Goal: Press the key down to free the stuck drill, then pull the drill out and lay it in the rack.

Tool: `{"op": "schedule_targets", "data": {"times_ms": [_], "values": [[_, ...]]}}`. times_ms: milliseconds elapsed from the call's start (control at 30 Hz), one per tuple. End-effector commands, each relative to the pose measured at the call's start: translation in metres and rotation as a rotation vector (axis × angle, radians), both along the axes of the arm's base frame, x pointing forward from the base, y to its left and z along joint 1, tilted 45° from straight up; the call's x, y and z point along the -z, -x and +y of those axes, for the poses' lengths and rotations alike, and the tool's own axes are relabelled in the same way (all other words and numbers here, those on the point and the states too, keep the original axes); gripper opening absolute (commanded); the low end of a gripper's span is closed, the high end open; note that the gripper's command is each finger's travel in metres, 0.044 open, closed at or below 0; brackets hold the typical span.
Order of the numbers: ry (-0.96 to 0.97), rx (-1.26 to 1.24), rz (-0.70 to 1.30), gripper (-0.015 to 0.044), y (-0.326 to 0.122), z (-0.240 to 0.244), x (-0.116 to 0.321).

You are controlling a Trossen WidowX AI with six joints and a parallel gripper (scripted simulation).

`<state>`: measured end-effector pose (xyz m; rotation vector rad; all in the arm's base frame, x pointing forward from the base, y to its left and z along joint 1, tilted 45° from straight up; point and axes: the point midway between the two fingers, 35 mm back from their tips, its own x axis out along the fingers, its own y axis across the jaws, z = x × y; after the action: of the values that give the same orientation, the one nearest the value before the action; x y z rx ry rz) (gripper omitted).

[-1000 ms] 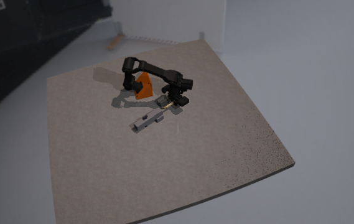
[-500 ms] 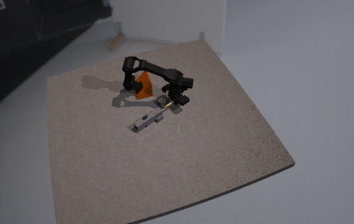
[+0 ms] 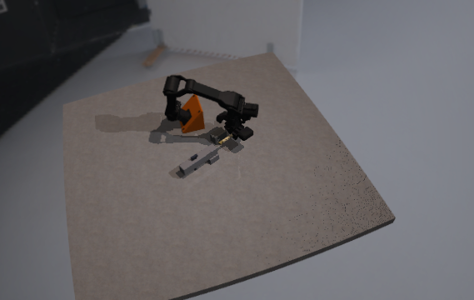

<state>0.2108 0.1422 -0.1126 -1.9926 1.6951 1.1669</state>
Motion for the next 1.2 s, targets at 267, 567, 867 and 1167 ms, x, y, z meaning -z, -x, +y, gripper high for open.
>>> {"op": "schedule_targets", "data": {"times_ms": [267,567,867,1167], "values": [[-0.004,0.005,-0.003,0.0,0.0,0.004,-0.005],[-0.004,0.005,-0.003,0.0,-0.001,0.007,-0.009],[-0.004,0.005,-0.003,0.0,-0.001,0.009,-0.012],[-0.005,0.005,-0.003,0.0,-0.001,0.012,-0.015]]}}
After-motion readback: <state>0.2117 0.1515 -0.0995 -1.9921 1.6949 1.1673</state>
